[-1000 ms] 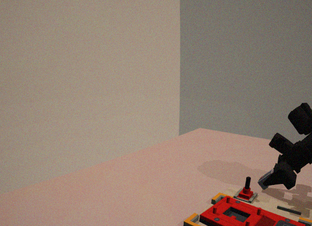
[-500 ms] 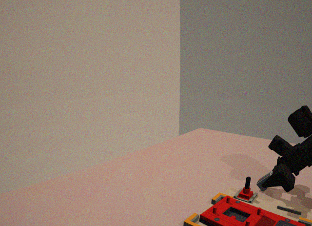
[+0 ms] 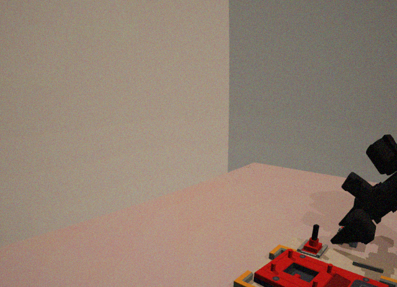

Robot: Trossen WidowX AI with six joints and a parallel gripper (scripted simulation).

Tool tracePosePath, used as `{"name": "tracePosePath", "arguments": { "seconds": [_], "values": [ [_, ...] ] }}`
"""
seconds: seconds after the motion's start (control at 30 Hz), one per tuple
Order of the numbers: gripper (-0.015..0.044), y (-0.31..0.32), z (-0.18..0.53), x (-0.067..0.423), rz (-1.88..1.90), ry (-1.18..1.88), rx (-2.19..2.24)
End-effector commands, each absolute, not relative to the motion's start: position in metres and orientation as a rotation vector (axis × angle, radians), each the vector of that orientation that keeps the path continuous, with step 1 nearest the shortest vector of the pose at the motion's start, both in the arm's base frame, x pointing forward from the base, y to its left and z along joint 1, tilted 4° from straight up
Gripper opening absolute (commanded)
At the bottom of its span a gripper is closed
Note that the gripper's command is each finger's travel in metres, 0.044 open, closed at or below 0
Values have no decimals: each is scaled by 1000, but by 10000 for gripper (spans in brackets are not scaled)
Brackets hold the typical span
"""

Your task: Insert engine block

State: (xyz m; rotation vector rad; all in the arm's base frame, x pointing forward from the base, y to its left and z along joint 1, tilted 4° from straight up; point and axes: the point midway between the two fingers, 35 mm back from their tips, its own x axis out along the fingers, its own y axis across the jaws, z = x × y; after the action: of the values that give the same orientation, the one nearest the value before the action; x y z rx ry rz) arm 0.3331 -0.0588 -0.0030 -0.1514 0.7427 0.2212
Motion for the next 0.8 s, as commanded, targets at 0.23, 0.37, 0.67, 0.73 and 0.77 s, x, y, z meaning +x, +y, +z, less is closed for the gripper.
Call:
{"name": "tracePosePath", "arguments": {
  "seconds": [0.23, 0.37, 0.67, 0.73, 0.77],
  "values": [
    [440, -64, 18, 310, 224, 756, -152],
    [440, -66, 27, 300, 224, 757, -152],
    [440, -68, 27, 305, 215, 750, -154],
    [440, -68, 27, 305, 215, 750, -154],
    [440, -68, 27, 305, 215, 750, -154]
  ]
}}
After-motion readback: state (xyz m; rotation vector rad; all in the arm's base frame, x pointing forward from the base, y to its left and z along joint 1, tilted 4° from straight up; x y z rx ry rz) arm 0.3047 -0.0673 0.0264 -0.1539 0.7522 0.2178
